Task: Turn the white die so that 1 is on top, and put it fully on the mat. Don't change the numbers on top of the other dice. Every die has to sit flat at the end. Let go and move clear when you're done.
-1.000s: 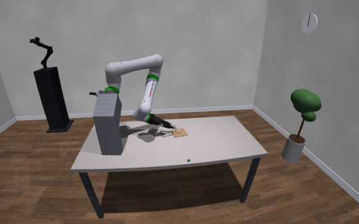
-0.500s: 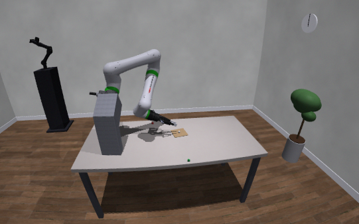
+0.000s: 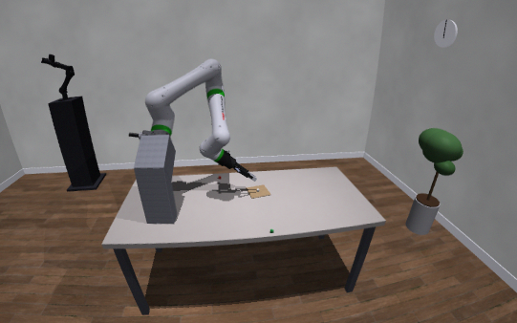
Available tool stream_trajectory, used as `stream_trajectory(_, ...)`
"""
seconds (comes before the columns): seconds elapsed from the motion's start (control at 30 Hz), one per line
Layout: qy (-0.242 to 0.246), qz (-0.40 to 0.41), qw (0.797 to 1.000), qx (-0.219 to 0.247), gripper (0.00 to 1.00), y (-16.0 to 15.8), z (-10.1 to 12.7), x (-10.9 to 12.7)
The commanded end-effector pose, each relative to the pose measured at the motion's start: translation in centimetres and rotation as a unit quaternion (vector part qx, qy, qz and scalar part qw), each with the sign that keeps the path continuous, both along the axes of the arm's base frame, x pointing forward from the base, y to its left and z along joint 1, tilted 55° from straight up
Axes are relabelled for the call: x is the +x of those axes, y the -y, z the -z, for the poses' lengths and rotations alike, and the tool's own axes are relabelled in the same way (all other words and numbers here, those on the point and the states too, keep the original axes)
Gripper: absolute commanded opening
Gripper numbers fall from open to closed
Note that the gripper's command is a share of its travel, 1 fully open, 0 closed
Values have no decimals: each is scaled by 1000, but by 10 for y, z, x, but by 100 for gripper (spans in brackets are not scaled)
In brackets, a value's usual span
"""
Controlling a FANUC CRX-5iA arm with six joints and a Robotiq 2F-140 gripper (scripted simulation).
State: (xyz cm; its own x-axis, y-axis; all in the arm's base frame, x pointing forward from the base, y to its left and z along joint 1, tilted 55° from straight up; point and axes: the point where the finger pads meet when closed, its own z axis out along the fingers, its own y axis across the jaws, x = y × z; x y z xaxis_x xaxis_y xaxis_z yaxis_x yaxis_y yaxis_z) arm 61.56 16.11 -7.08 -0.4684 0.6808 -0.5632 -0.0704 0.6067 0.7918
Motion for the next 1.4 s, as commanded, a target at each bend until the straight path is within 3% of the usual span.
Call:
stream_trajectory(0.0,-36,-51,998,11,27,-5,-5,5)
stream_trajectory(0.57,-140,-184,973,-6,27,14,-17,26)
stream_trajectory(1.07,-248,-328,912,-19,27,30,-31,49)
stream_trajectory(1.3,-256,-339,905,-20,27,32,-32,50)
stream_trajectory(1.33,-256,-339,905,-20,100,32,-32,50)
stream_trajectory(1.37,-256,-339,905,-20,100,32,-32,50)
